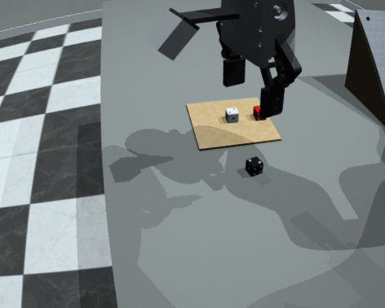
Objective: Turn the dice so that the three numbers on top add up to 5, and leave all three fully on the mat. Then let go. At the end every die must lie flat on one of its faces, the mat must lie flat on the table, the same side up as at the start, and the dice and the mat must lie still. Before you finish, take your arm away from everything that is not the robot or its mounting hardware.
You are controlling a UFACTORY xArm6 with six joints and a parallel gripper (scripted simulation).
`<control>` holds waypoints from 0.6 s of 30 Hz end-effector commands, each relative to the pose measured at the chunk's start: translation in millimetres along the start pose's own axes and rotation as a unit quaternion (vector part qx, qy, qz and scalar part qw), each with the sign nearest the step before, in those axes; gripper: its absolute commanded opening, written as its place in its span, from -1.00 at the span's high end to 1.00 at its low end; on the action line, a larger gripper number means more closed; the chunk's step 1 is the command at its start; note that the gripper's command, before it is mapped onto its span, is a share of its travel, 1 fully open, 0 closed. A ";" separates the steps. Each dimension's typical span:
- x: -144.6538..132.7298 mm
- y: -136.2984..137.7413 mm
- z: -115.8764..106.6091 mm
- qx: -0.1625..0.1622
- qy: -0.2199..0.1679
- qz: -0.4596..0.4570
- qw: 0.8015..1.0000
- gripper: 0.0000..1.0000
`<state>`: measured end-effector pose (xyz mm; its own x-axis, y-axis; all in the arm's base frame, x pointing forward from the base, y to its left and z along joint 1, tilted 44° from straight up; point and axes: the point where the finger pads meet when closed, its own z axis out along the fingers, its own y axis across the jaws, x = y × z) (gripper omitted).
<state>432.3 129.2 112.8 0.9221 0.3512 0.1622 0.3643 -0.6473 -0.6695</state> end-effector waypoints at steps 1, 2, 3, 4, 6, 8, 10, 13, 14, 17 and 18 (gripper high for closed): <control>1.9 -0.2 -1.4 0.001 -0.002 -0.001 1.000 -1.00; 1.9 -0.2 -1.4 0.001 -0.002 -0.001 1.000 -1.00; 1.9 -0.2 -1.4 0.001 -0.002 -0.001 1.000 -1.00; 1.9 -0.2 -1.4 0.001 -0.002 -0.001 1.000 -1.00; 1.9 -0.2 -1.4 0.001 -0.002 -0.001 1.000 -1.00; 1.8 -0.2 -1.4 0.001 -0.002 -0.003 1.000 -1.00; 1.8 -0.2 -1.2 0.001 -0.002 -0.009 1.000 -1.00; 1.7 -0.3 -0.9 0.001 -0.002 -0.020 1.000 -1.00; 1.7 -0.3 -0.9 0.001 -0.002 -0.020 1.000 -1.00; 1.5 -0.3 -0.1 0.001 -0.002 -0.047 0.999 -1.00; 1.4 -0.3 0.3 0.001 -0.002 -0.060 0.998 -1.00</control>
<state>432.6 130.1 112.7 0.9023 0.3871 0.1896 0.4085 -0.6275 -0.6629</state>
